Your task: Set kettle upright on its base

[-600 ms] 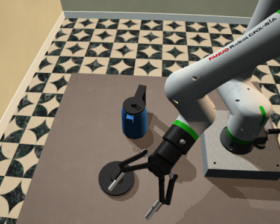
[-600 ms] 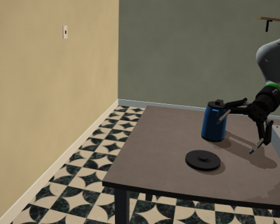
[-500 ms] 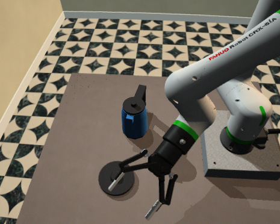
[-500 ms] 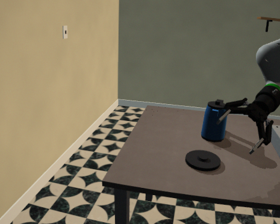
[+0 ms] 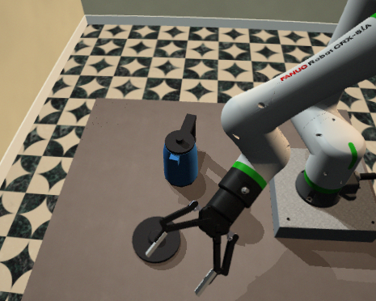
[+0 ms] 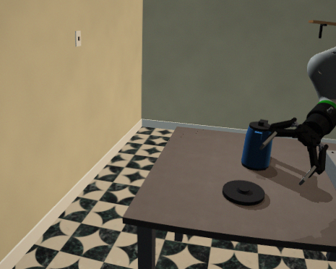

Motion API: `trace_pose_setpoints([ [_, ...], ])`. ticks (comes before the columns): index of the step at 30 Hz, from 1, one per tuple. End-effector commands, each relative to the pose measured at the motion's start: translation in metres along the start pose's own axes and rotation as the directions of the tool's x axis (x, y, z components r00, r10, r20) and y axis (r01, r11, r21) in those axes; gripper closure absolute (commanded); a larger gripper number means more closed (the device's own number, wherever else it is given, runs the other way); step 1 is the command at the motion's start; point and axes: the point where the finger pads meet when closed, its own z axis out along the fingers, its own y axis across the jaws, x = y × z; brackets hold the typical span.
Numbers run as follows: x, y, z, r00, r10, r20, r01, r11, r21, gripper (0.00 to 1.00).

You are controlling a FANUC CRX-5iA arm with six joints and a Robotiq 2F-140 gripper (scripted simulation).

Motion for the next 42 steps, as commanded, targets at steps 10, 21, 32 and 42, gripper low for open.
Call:
trace_pose_setpoints([
  [10,-0.003,-0.002,-0.001,0.997,-0.068,0.024,0.068,0.997,-0.041,0.53],
  [21,-0.015,-0.008,-0.006,0.925,-0.346,0.159,0.373,0.906,-0.198,0.53],
  [32,-0.038,-0.022,-0.016,0.673,-0.629,0.389,0.739,0.594,-0.317,0.53],
  [42,-0.065,-0.037,-0.028,0.304,-0.716,0.628,0.945,0.142,-0.296,0.53],
])
